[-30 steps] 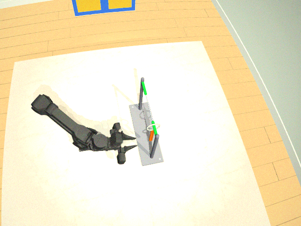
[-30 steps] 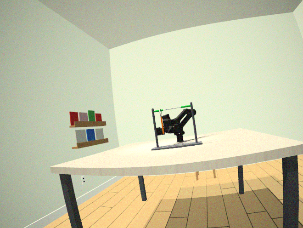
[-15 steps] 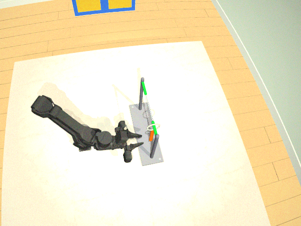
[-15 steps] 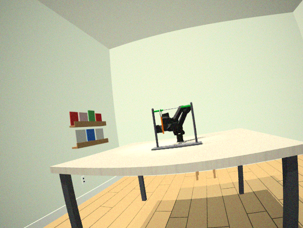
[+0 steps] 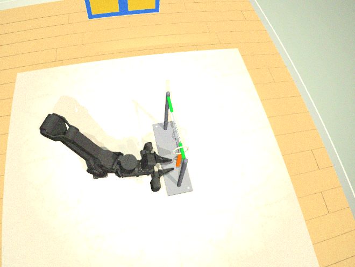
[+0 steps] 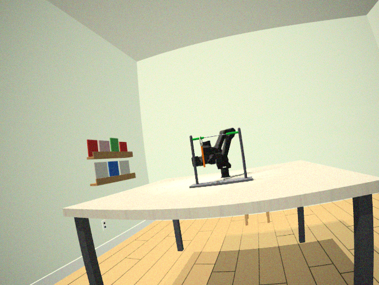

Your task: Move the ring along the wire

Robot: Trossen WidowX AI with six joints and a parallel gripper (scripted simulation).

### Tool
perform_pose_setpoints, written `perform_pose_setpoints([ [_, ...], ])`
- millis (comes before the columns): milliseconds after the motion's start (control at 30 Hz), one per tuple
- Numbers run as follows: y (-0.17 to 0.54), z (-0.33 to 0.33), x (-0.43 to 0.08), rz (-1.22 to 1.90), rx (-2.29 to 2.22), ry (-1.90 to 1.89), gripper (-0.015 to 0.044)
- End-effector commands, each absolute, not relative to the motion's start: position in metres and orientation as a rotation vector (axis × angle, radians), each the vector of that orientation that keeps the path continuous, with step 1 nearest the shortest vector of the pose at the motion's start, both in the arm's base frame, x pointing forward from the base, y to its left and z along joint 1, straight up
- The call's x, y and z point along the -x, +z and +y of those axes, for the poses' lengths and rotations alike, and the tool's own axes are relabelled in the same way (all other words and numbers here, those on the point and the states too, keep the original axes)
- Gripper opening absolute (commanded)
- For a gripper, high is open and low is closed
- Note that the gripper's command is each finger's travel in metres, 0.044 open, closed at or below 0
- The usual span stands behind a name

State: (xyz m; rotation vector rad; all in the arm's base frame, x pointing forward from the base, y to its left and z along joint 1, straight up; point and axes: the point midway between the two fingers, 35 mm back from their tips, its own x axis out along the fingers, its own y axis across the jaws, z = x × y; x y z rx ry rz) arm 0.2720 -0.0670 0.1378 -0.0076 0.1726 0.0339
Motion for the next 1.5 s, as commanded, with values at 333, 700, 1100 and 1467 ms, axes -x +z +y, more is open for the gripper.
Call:
perform_pose_setpoints([
  [333, 0.139, -0.069, -0.294, 0.164, 0.01, 0.028, 0.016],
  [700, 0.135, -0.067, -0.31, 0.162, 0.009, 0.028, 0.016],
  [1100, 0.128, -0.064, -0.328, 0.16, 0.008, 0.028, 0.016],
  [1467, 0.128, -0.064, -0.329, 0.16, 0.008, 0.028, 0.016],
])
